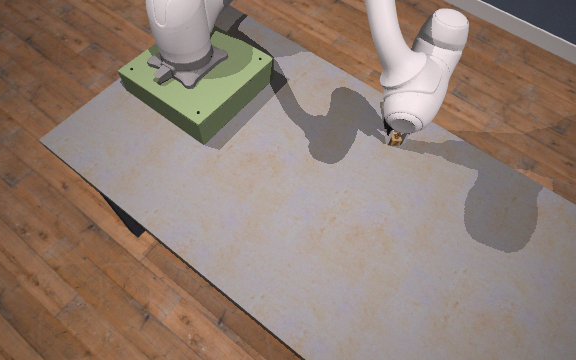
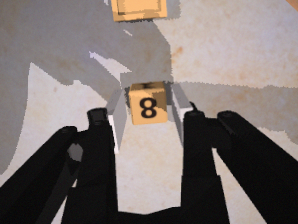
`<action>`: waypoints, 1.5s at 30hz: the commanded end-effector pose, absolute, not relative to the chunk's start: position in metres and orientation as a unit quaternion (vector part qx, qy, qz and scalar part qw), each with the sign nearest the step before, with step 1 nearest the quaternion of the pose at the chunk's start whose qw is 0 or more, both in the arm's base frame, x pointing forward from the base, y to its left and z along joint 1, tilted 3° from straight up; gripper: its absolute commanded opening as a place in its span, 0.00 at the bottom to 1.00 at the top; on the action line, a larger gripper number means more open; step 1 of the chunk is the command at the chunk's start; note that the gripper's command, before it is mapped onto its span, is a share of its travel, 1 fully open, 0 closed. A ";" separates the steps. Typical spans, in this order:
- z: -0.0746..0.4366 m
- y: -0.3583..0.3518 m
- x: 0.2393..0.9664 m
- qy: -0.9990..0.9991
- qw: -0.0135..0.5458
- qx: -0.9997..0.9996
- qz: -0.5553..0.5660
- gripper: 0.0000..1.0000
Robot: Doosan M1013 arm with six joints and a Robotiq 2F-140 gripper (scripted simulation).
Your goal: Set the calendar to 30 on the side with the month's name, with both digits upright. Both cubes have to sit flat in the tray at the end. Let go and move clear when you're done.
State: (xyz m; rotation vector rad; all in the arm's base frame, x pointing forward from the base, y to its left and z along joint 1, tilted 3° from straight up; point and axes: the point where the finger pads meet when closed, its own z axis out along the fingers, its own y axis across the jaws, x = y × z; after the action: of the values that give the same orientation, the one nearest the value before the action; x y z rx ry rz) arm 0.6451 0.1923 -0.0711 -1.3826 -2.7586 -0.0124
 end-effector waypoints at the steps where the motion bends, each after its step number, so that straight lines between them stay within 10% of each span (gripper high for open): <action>1: -0.071 0.192 0.645 -0.894 0.028 -0.448 -0.004 0.35; 45: -0.069 0.192 0.645 -0.894 0.028 -0.448 -0.004 0.24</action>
State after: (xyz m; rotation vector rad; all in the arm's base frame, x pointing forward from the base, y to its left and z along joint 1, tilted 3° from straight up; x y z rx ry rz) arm 0.6452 0.1923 -0.0708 -1.3826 -2.7586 -0.0124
